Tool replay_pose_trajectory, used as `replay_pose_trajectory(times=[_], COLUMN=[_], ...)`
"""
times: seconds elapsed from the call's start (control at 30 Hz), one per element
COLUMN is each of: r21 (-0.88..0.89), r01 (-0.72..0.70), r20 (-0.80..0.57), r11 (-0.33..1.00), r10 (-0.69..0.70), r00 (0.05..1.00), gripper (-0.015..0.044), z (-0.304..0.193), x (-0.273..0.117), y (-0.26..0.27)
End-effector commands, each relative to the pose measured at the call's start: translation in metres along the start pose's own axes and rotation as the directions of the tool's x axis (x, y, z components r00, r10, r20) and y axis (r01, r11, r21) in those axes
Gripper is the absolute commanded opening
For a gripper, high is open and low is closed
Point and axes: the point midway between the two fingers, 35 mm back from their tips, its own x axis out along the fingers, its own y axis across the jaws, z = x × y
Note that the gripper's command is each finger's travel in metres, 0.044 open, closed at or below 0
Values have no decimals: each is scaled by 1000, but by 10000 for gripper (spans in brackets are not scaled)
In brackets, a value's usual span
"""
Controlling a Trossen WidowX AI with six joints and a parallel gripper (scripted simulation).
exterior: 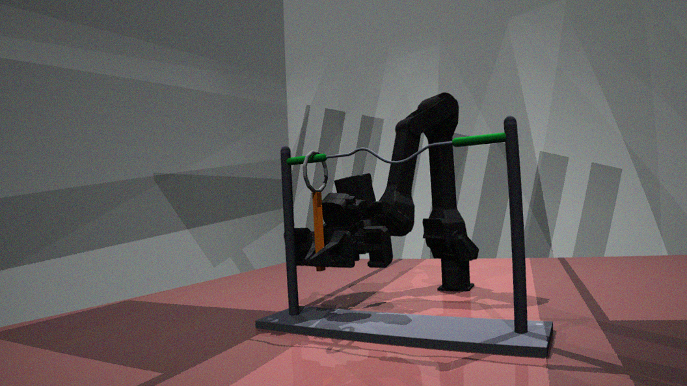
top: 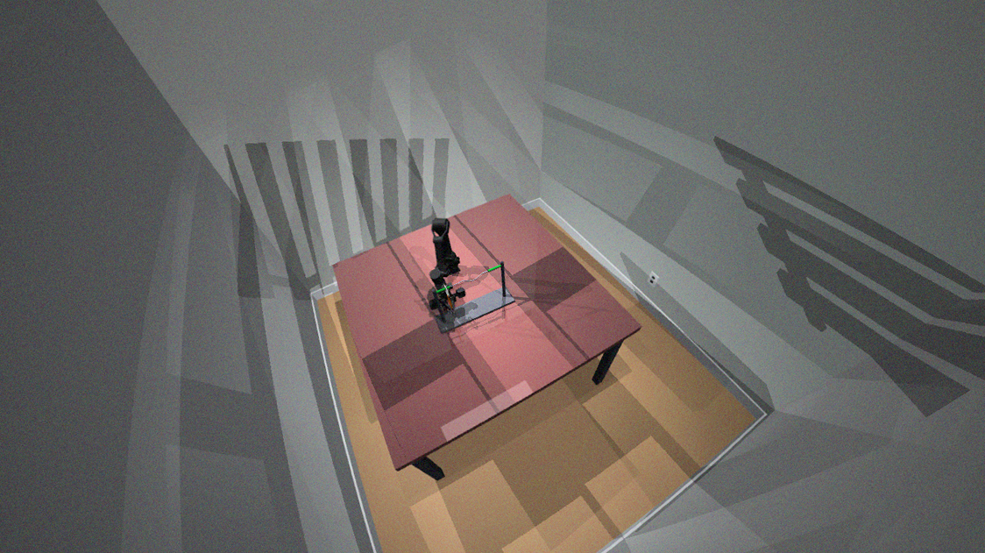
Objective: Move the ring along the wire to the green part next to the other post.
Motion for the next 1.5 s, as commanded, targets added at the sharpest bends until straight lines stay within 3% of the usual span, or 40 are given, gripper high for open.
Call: replay_pose_trajectory(times=[0.0, 1.47], r21=[0, 0], r01=[0, -2], r20=[0, -1], r11=[1000, 1000], r10=[0, 2], r00=[1000, 1000], gripper=[-150, -150], z=[2, 21], x=[0, -3], y=[0, 9])
